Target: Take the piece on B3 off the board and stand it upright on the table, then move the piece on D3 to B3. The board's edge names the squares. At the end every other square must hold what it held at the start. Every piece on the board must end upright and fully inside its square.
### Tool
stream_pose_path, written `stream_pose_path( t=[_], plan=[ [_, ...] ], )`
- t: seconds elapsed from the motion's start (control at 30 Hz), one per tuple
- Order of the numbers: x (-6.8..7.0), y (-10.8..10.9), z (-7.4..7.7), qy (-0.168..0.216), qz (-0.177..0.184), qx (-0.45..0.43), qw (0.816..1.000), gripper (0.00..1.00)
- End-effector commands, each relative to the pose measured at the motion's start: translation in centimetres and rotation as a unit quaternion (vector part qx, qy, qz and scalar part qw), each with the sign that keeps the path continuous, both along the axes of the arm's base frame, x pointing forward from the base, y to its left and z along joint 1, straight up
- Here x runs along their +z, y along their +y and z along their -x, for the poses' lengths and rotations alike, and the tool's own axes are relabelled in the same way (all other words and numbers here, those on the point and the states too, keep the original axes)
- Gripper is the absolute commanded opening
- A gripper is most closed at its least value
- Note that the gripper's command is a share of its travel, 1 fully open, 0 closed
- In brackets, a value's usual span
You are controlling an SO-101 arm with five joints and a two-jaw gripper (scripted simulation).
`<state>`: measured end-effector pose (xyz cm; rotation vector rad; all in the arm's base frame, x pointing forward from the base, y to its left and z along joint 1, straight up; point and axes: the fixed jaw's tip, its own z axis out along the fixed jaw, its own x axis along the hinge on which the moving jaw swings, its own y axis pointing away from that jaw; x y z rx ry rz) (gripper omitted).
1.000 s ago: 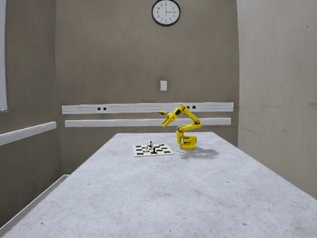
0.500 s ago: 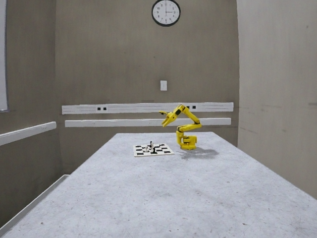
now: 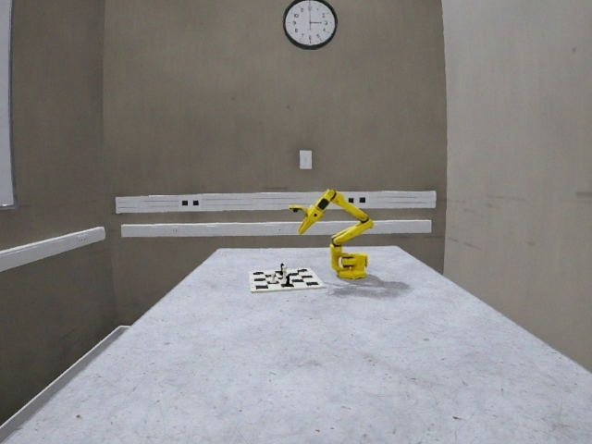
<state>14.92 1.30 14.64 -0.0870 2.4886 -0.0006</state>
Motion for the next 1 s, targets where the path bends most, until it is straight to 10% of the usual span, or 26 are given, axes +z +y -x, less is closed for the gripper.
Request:
stream_pose_path(
  t=[0.0, 0.5, 0.97],
  plan=[
    [-0.2, -1.2, -1.3, 0.07, 0.001, -0.036, 0.997, 0.23],
    [-3.5, -5.7, -5.2, 0.236, -0.026, -0.138, 0.961, 0.02],
    [-4.3, -6.3, -5.5, 0.256, -0.031, -0.15, 0.955, 0.0]
  ],
)
